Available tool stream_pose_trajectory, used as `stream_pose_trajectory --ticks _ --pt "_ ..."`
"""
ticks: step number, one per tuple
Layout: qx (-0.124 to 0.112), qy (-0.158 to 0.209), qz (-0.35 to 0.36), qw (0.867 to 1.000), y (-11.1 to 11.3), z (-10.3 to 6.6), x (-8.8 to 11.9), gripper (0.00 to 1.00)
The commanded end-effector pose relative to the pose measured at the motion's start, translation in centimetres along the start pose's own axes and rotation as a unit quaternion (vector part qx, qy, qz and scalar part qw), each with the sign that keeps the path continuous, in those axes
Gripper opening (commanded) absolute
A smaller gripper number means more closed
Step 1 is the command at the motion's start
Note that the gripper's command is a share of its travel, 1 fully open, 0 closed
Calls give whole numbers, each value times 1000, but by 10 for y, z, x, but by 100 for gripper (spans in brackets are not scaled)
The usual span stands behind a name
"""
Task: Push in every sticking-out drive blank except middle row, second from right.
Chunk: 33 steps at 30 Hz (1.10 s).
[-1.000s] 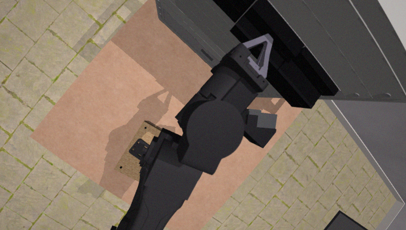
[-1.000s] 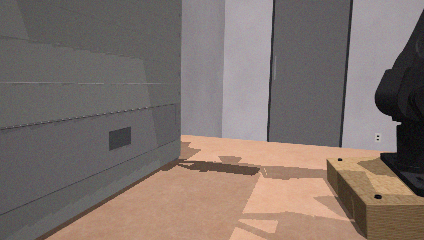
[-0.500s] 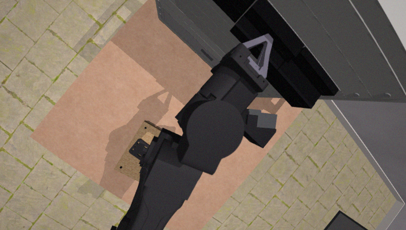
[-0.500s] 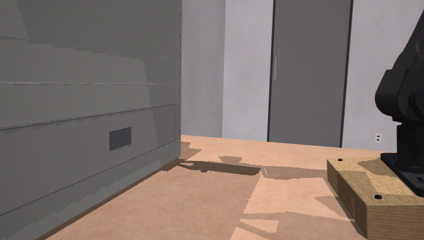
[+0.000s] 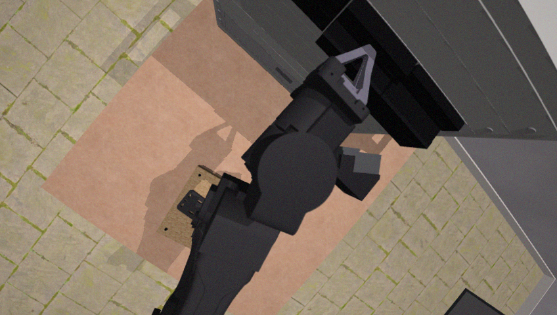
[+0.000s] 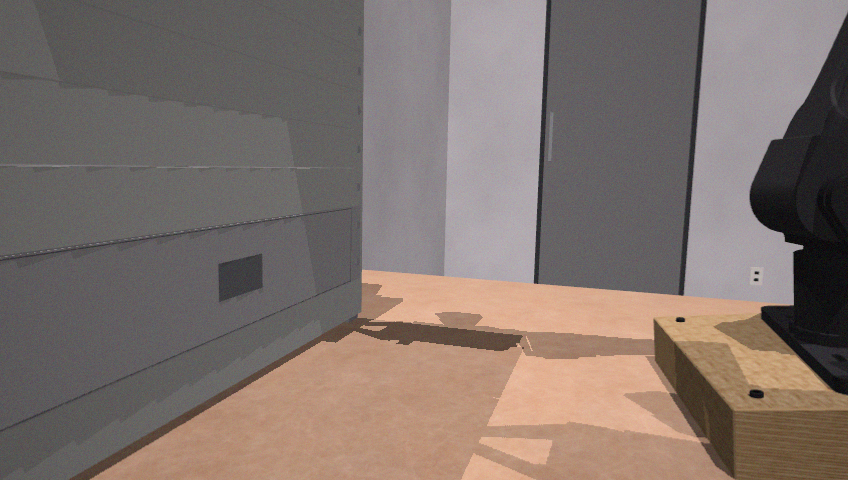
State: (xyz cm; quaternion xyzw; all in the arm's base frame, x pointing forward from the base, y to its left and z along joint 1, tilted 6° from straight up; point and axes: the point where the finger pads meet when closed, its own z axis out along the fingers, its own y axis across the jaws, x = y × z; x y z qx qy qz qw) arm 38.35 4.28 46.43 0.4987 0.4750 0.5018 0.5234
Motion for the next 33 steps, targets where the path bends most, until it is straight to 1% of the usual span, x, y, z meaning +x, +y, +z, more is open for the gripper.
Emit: stream_pose_trajectory --ticks 1,33 --pt "-33 27 9 999 24 5 14 0" --pt "-33 27 8 999 25 8 17 0"
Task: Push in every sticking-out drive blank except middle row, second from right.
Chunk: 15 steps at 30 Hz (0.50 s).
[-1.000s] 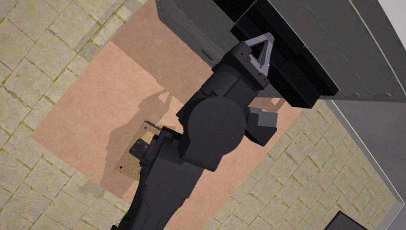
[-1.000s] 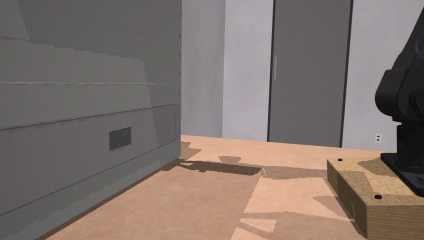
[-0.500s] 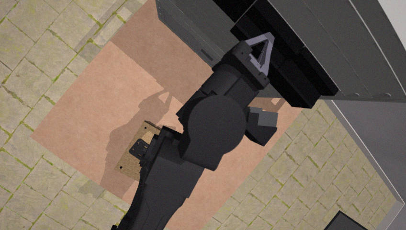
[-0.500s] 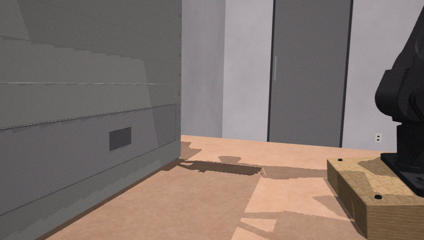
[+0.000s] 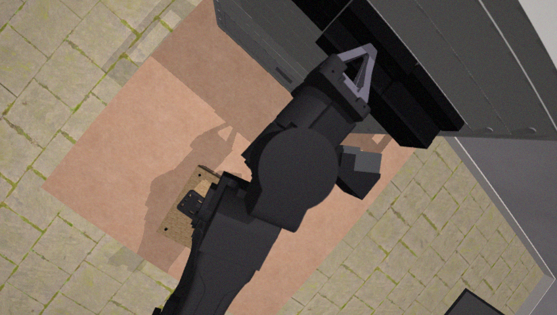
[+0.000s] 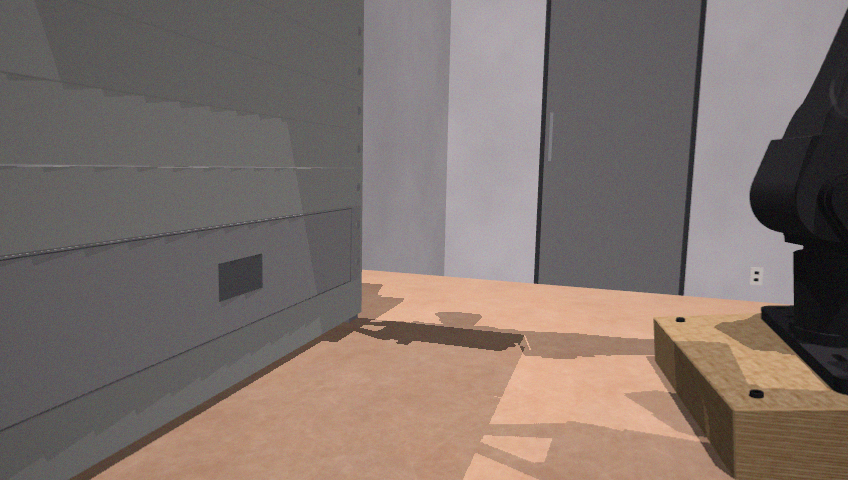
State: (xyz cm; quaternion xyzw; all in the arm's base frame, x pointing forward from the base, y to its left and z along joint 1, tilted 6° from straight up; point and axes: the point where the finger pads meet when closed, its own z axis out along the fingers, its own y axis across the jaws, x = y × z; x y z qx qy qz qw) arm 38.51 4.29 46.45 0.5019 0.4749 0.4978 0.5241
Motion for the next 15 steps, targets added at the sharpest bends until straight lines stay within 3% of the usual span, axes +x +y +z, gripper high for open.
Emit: stream_pose_trajectory --ticks 1,15 --pt "-36 31 9 999 25 6 16 0" --pt "-36 31 9 999 27 8 18 0"
